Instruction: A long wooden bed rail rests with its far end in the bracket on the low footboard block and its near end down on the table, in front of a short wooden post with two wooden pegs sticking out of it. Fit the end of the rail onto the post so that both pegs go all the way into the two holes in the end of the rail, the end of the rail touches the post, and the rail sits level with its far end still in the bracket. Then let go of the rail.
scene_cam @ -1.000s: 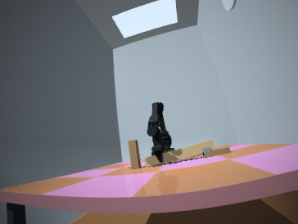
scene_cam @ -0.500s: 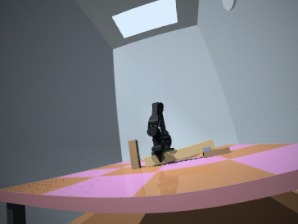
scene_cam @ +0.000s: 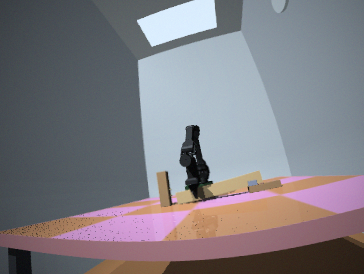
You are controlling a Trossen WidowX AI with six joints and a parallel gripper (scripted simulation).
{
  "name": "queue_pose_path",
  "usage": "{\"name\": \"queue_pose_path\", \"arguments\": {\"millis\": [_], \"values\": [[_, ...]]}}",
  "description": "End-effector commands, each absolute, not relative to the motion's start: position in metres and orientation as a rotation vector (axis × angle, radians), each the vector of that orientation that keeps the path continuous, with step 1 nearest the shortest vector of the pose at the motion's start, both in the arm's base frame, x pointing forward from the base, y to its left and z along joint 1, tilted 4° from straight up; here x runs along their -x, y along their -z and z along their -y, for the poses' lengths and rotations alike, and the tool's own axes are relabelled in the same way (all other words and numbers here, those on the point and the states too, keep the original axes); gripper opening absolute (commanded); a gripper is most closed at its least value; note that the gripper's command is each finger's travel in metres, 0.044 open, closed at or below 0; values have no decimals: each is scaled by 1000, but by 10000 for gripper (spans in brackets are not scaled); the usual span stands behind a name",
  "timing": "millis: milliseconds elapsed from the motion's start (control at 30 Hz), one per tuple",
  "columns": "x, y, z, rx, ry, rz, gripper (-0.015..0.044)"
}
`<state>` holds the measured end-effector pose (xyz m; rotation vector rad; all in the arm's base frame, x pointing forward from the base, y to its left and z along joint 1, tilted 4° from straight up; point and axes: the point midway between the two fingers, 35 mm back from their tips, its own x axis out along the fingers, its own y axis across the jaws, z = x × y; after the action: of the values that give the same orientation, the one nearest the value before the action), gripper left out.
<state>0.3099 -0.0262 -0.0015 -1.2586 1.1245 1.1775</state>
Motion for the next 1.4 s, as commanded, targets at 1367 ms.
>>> {"name": "queue_pose_path", "arguments": {"millis": [1367], "values": [[-312, -23, 26, 1259, -1177, -1120, 0]]}}
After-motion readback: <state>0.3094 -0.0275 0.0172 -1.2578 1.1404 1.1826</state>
